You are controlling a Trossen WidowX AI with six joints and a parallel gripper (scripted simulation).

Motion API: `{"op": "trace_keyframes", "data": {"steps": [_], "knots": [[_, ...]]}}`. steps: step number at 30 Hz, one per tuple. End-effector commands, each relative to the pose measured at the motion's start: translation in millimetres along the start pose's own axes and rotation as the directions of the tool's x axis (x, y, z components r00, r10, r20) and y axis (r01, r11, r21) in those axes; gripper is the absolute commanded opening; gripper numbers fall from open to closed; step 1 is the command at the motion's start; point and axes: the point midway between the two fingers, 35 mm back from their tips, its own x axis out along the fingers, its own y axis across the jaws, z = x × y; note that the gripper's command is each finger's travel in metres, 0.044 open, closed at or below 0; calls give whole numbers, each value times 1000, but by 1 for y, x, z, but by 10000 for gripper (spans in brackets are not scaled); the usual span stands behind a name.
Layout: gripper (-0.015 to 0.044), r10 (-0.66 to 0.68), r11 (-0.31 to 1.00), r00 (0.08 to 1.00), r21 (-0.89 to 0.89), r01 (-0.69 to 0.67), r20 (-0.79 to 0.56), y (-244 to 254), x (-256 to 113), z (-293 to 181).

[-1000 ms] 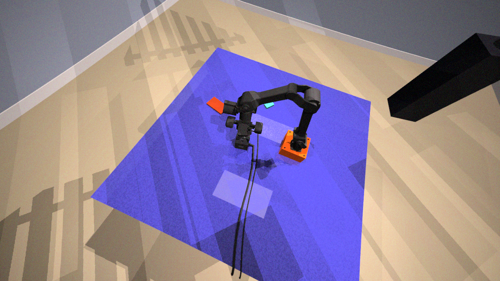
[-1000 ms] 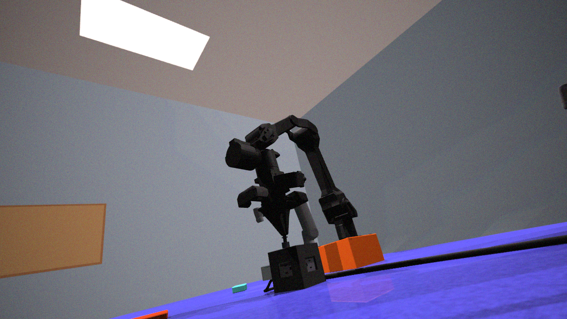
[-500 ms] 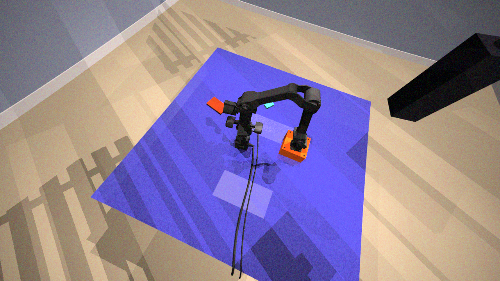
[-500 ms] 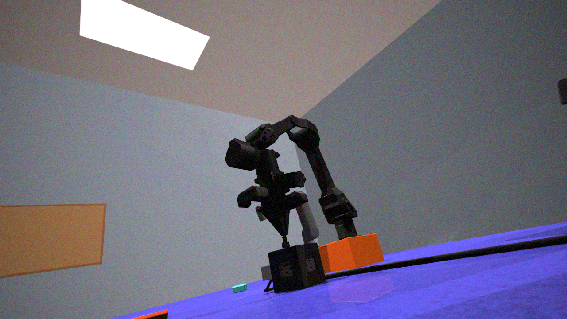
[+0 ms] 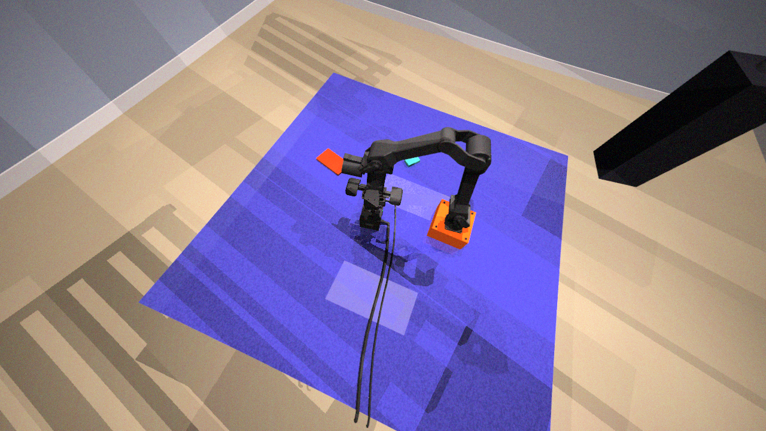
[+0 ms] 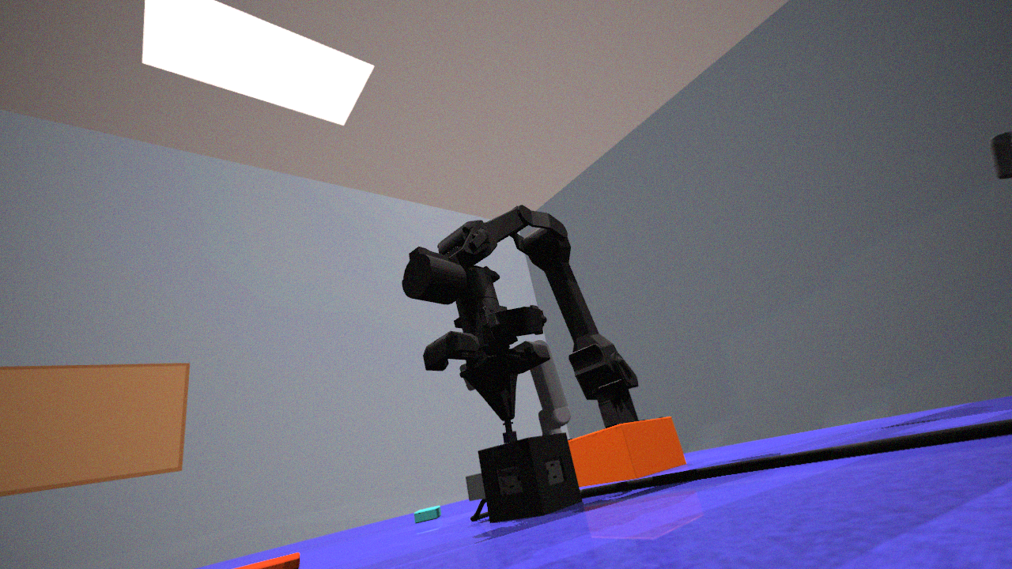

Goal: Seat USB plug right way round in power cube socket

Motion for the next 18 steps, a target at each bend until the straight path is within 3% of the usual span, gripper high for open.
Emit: {"op": "trace_keyframes", "data": {"steps": [1, 11, 15, 18], "knots": [[0, 2, 1000, 1000, -5, -2, 3, 0, 2, 0], [0, 2, 1000, 1000, -5, -2, 3, 0, 2, 0], [95, 0, 1000, 1000, 0, 0, 0, 0, 0, 0], [95, 0, 1000, 1000, 0, 0, 0, 0, 0, 0]]}}
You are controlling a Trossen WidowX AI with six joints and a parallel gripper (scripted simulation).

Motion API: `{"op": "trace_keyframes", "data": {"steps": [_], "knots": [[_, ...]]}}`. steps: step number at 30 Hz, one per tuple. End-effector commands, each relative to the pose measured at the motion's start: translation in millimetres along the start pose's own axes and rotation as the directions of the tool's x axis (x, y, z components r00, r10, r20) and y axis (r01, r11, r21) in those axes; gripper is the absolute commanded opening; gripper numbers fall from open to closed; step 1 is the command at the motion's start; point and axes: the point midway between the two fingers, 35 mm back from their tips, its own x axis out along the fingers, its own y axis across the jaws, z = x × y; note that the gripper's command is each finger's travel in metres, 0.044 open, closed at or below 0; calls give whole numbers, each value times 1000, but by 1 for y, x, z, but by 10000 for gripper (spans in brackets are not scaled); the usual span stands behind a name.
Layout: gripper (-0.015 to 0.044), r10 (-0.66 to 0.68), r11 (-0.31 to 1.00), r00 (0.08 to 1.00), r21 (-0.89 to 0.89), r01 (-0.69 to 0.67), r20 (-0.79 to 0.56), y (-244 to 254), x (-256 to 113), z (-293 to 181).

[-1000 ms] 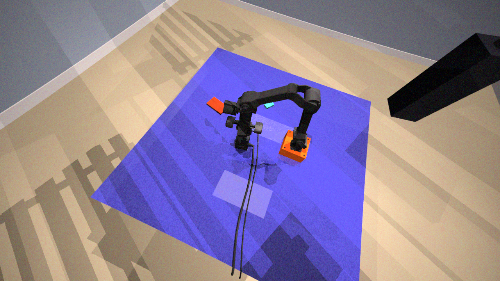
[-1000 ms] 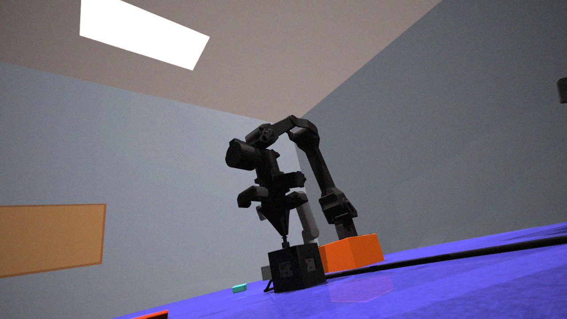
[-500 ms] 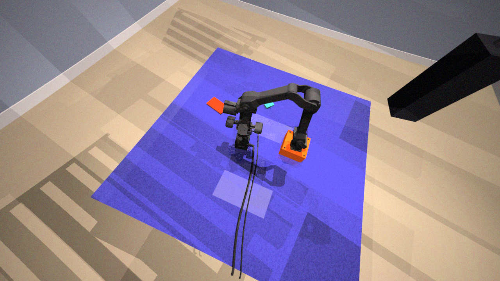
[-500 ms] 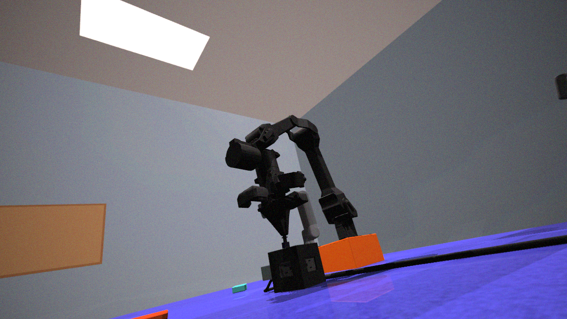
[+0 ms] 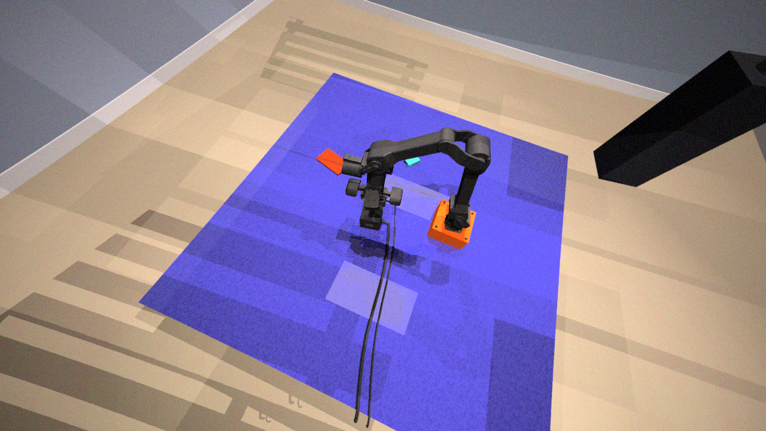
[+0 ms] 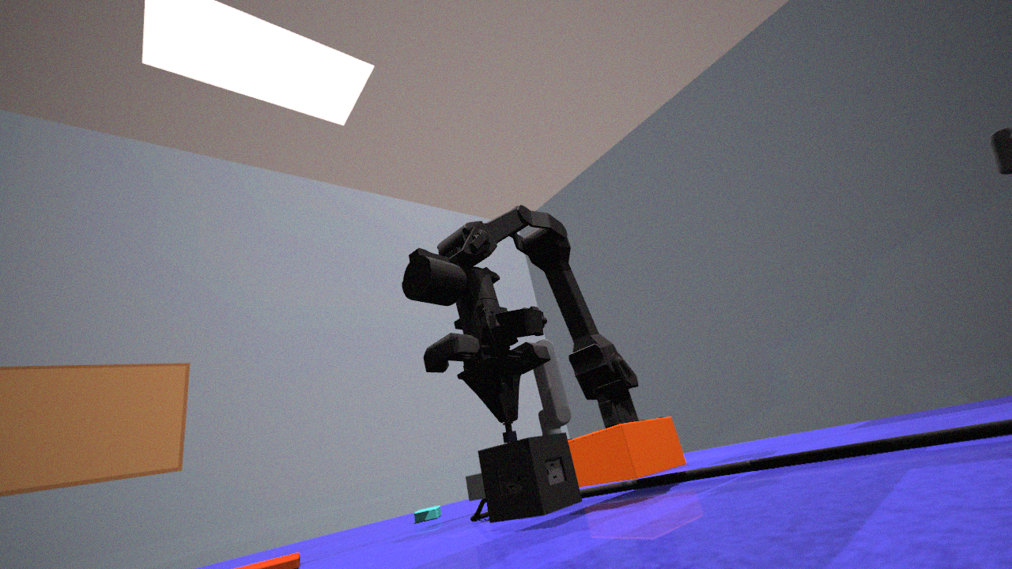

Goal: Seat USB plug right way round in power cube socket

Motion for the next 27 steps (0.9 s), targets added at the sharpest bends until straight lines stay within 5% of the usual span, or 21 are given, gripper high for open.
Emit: {"op": "trace_keyframes", "data": {"steps": [1, 27], "knots": [[95, 1, 1000, 1000, 0, -1, 0, 0, 0, 0], [95, 0, 1000, 1000, 0, 0, 0, 0, -12, 1]]}}
